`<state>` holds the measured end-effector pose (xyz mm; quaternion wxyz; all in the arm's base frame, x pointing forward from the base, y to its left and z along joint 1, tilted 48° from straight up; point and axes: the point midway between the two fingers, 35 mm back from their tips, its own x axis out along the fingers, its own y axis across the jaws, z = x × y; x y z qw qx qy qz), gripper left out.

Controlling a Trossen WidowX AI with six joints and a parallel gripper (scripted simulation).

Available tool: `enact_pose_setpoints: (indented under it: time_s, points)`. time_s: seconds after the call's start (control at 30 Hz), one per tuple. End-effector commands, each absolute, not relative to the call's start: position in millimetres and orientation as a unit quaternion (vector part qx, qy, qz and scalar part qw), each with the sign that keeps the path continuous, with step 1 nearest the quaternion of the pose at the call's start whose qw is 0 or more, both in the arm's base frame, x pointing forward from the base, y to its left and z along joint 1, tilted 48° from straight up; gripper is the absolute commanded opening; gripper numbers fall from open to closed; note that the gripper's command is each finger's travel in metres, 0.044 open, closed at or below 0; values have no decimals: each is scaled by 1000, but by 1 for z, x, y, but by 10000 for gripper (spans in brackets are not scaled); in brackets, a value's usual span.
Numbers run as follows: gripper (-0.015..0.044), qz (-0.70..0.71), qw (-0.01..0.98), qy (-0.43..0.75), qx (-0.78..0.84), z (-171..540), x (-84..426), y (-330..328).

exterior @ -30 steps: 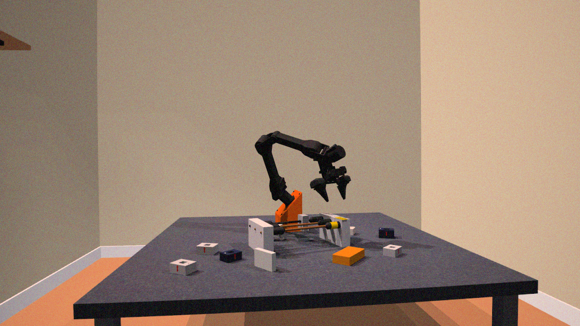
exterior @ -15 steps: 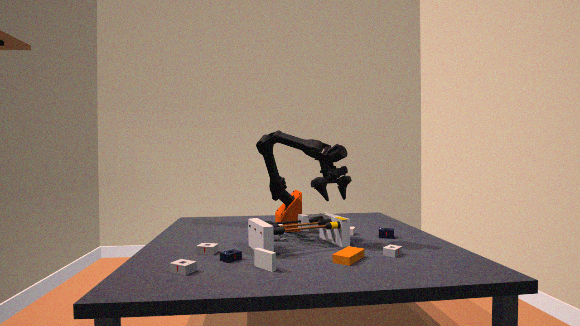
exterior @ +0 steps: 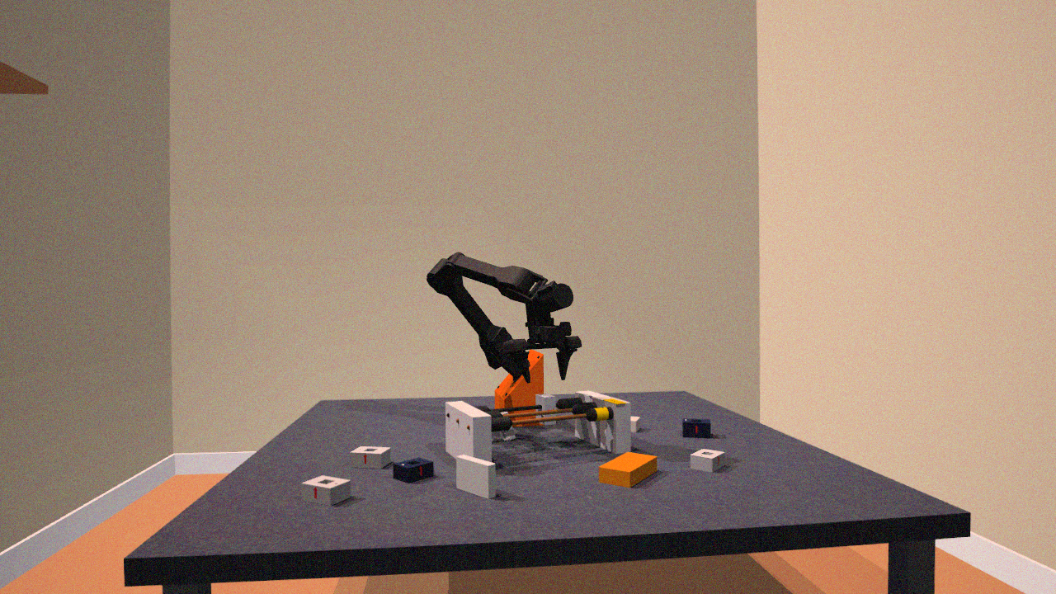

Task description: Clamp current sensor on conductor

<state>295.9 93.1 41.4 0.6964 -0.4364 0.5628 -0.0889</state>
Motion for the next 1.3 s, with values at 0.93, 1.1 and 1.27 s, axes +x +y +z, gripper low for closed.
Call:
enact_pose_setpoints:
  time_s: [0.93, 1.1, 1.27]
  points:
    - [440, -159, 643, 629, -406, 70, 237, -37]
    - [440, -159, 643, 629, -406, 65, 238, -43]
    - [440, -160, 643, 629, -407, 59, 239, -50]
